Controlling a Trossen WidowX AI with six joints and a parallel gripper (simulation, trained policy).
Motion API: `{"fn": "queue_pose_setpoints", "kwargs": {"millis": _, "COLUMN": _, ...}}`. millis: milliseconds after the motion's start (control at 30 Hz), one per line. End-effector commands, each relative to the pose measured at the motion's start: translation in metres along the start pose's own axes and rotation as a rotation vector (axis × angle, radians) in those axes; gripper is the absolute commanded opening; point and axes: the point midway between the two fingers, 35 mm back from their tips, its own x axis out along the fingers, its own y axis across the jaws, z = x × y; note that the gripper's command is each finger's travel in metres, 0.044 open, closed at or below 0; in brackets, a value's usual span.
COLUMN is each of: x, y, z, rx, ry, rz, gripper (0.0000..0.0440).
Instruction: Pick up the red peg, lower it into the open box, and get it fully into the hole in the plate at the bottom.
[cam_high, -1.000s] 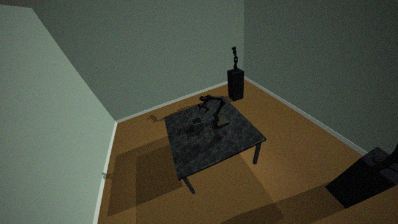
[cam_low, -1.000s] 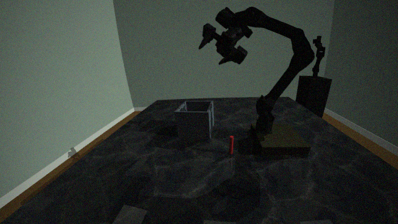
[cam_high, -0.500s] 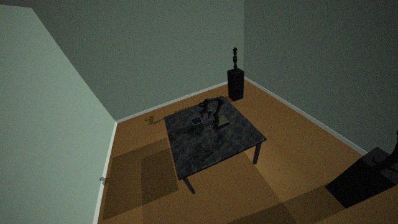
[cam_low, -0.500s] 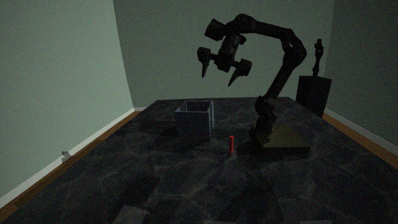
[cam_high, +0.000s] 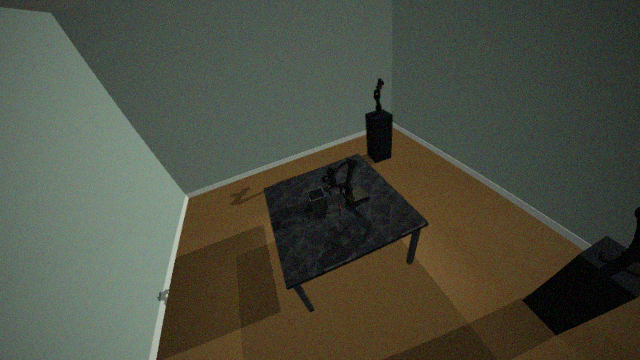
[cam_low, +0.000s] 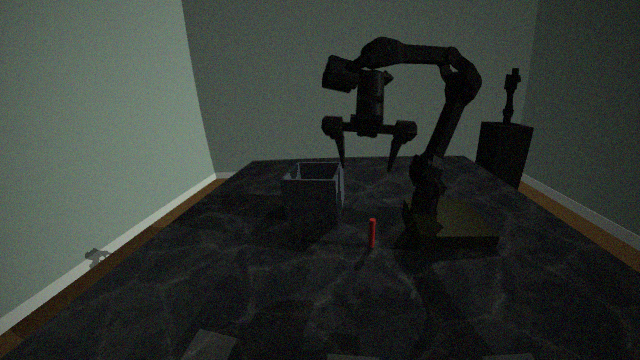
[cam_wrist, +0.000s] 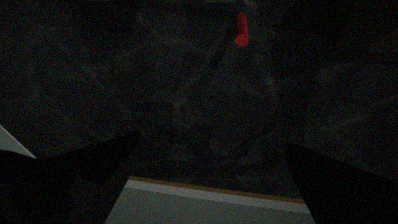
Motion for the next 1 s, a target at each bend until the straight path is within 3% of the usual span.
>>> {"fn": "queue_pose_setpoints", "kwargs": {"millis": 0, "x": 0.018, "y": -0.010, "z": 0.006, "rx": -0.013, "ry": -0.068, "rz": -0.062, "gripper": 0.0440}}
{"fn": "queue_pose_setpoints", "kwargs": {"millis": 500, "x": 0.067, "y": -0.029, "z": 0.031, "rx": -0.125, "ry": -0.241, "rz": -0.188, "gripper": 0.0440}}
{"fn": "queue_pose_setpoints", "kwargs": {"millis": 967, "x": 0.111, "y": -0.039, "z": 0.064, "rx": -0.158, "ry": -0.314, "rz": -0.237, "gripper": 0.0440}}
